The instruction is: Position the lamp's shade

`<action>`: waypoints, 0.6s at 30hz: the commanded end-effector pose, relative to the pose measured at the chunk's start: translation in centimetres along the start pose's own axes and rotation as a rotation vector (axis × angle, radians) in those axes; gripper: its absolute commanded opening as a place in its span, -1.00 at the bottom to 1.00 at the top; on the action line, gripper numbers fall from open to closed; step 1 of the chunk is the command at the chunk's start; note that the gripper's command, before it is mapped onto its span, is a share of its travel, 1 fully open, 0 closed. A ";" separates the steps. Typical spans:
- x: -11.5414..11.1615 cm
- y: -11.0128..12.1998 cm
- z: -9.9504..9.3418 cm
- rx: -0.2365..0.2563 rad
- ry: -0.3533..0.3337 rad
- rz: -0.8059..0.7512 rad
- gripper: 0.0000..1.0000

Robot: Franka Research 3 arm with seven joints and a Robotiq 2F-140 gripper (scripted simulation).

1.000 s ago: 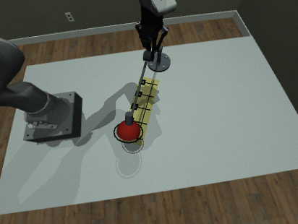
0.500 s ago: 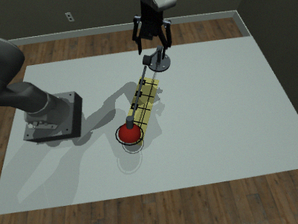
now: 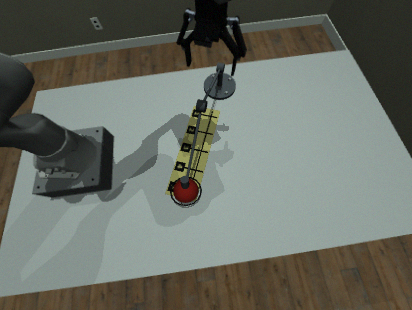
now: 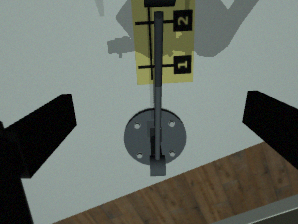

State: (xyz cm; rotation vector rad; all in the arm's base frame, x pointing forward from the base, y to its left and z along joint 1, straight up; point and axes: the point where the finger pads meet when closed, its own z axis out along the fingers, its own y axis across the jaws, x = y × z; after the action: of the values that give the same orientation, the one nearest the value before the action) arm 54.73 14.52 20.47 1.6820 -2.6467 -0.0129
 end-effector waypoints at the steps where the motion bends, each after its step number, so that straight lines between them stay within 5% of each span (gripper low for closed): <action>1: 0.2 0.5 -1.4 -0.015 0.007 -0.011 1.00; 18: 0.0 0.2 -7.3 0.003 -0.002 -0.003 1.00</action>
State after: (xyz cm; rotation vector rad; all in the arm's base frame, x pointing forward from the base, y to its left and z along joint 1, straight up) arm 55.16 14.75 26.89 1.6877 -2.6632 0.0011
